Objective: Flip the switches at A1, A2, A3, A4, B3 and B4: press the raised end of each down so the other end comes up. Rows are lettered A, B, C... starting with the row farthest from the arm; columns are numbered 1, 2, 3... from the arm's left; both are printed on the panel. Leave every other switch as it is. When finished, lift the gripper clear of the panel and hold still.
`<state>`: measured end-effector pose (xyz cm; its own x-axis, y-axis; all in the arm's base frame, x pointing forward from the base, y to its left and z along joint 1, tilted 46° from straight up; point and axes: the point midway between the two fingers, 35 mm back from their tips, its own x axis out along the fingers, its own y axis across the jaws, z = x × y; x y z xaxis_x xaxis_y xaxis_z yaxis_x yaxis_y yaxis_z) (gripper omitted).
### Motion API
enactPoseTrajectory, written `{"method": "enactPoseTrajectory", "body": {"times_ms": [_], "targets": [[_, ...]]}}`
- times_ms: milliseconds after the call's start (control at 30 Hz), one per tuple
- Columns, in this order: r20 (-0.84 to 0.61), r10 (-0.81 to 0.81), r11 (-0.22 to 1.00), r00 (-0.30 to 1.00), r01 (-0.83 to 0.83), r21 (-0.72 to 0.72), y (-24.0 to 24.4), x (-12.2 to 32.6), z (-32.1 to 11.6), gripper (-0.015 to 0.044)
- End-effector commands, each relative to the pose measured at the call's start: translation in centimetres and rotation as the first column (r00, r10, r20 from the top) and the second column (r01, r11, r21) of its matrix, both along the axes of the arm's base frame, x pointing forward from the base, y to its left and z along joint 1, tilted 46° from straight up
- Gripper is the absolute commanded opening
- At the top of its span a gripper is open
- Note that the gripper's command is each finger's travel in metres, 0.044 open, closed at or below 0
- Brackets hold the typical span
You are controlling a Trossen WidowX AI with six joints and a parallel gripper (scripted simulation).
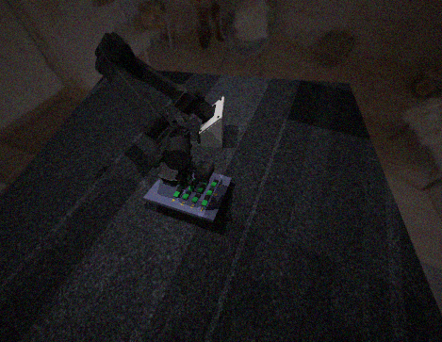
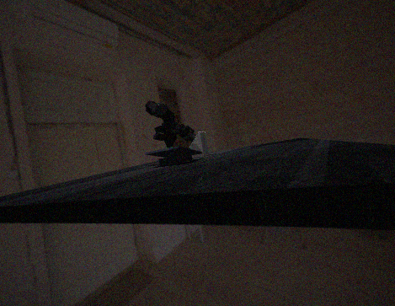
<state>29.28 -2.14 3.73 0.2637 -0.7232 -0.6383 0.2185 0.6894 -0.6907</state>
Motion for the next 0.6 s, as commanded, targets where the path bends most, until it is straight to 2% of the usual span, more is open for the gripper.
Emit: {"method": "enactPoseTrajectory", "body": {"times_ms": [0,167,333,567], "targets": [[-0.002,0.001,1.000,1.000,-0.001,-0.004,-0.1,0.0,-0.1,0.0000],[-0.001,0.001,1.000,1.000,-0.001,0.000,0.1,-0.1,0.1,0.0000],[0.012,0.019,1.000,1.000,-0.019,-0.006,4.4,-1.9,3.7,0.0000],[0.013,0.020,1.000,1.000,-0.020,-0.007,4.8,-2.0,3.8,0.0000]]}}
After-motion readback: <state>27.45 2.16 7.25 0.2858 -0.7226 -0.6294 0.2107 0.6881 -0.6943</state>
